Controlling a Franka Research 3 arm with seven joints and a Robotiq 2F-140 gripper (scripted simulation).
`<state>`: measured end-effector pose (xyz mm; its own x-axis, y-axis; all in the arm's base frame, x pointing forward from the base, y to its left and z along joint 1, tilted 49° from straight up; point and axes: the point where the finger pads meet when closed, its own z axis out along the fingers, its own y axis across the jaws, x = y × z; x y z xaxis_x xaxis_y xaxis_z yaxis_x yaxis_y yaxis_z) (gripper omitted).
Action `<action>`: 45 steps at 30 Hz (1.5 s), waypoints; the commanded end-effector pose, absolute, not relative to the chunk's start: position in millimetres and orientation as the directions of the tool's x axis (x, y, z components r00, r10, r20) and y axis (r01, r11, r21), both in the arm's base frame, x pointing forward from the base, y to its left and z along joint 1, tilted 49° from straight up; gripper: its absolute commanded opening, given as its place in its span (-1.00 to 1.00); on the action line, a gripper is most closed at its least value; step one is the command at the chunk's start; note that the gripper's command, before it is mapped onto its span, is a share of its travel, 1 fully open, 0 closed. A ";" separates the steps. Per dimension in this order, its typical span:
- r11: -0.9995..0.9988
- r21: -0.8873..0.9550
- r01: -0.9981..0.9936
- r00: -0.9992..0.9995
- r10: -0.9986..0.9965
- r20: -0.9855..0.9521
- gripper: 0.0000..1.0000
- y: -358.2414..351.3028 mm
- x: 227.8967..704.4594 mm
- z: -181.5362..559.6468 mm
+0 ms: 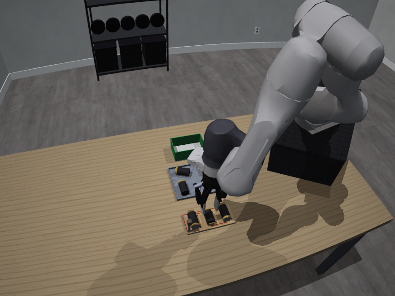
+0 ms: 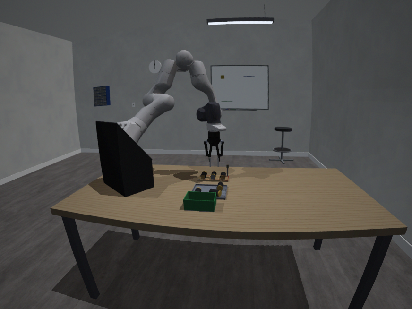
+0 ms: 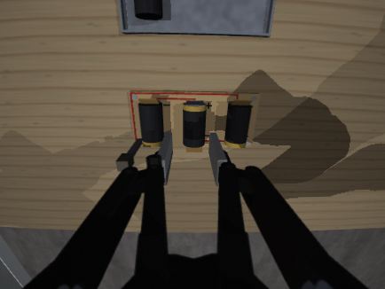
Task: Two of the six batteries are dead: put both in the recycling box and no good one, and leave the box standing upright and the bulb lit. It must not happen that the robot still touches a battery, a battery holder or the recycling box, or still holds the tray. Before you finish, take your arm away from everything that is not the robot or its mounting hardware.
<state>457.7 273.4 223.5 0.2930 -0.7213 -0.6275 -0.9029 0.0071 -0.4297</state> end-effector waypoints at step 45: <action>0.013 -0.418 -0.908 0.282 -0.720 -0.634 -0.41 241.3 441.5 245.4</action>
<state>442.8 242.1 247.4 0.2947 -0.7215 -0.6265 -0.9030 0.0043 -0.4296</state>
